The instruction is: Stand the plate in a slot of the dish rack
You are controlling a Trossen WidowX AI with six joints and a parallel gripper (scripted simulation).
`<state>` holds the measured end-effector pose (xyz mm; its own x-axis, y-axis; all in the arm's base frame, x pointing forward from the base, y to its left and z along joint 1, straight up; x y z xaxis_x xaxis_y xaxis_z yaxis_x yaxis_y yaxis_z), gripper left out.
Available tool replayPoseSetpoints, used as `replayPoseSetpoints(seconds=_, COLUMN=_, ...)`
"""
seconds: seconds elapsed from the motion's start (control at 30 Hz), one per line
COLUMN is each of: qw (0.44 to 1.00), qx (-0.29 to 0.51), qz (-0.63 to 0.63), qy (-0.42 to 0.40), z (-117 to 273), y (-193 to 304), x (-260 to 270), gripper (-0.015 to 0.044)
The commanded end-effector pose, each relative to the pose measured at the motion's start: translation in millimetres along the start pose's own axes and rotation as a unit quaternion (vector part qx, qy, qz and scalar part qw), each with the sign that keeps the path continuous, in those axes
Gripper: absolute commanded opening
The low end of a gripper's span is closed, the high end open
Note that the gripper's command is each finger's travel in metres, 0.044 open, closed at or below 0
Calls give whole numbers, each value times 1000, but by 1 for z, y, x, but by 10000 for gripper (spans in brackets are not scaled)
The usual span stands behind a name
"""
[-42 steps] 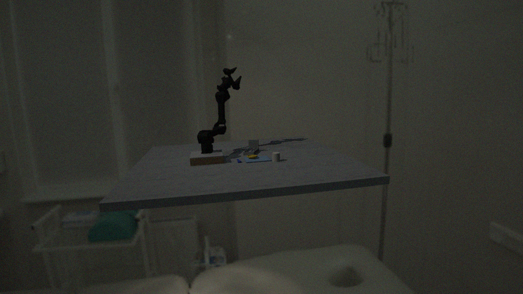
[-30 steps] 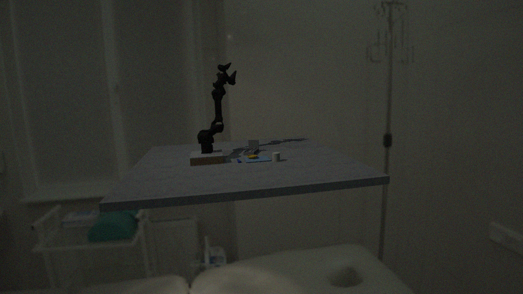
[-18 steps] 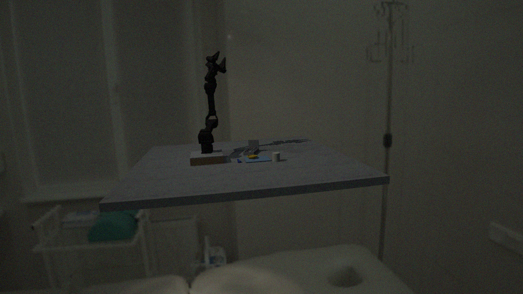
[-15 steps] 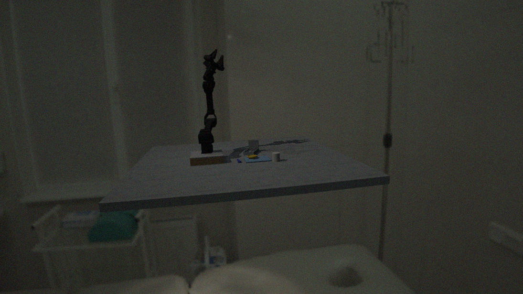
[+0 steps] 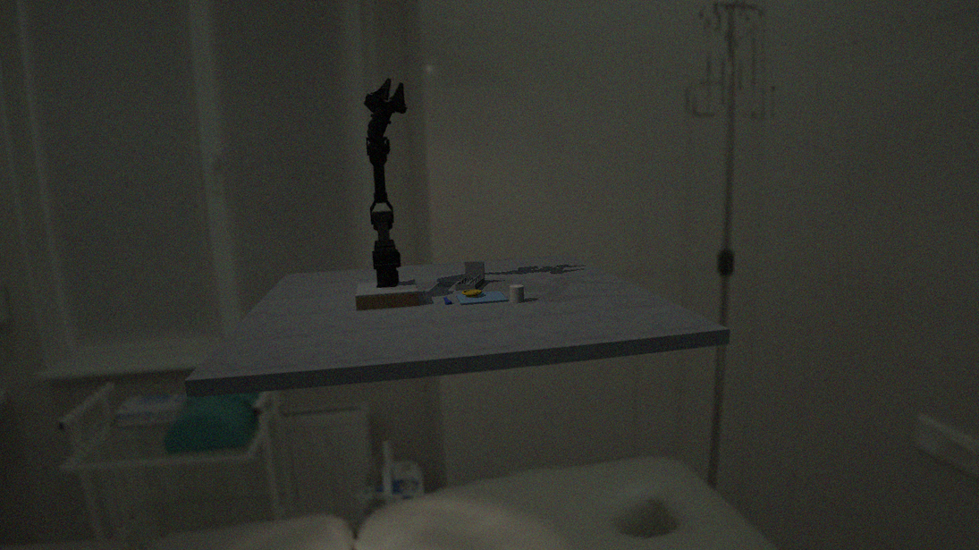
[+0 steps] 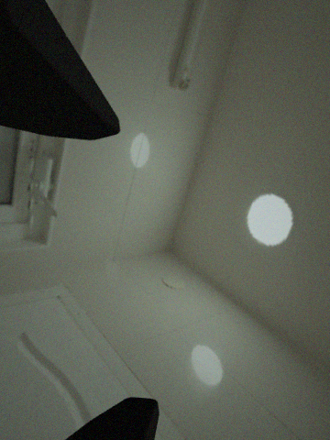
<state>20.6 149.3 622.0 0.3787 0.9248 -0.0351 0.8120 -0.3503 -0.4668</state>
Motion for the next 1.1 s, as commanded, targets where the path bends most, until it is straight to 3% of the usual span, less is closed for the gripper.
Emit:
replayPoseSetpoints(seconds=0.0, qw=999, qx=23, qz=-18, qy=34, z=-8, y=11, x=-33, gripper=400)
replayPoseSetpoints(seconds=0.47, qw=984, qx=113, qz=-75, qy=114, z=-22, y=58, x=-115, gripper=400)
replayPoseSetpoints(seconds=1.07, qw=942, qx=255, qz=-130, qy=174, z=-25, y=146, x=-179, gripper=400)
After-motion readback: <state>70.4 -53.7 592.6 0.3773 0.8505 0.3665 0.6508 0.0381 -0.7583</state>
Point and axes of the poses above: the point midway between the two fingers, 35 mm back from their tips, its own z axis back along the fingers, its own x axis across the jaws, y = z × x, the point moved 4 cm from there along z, back along the fingers
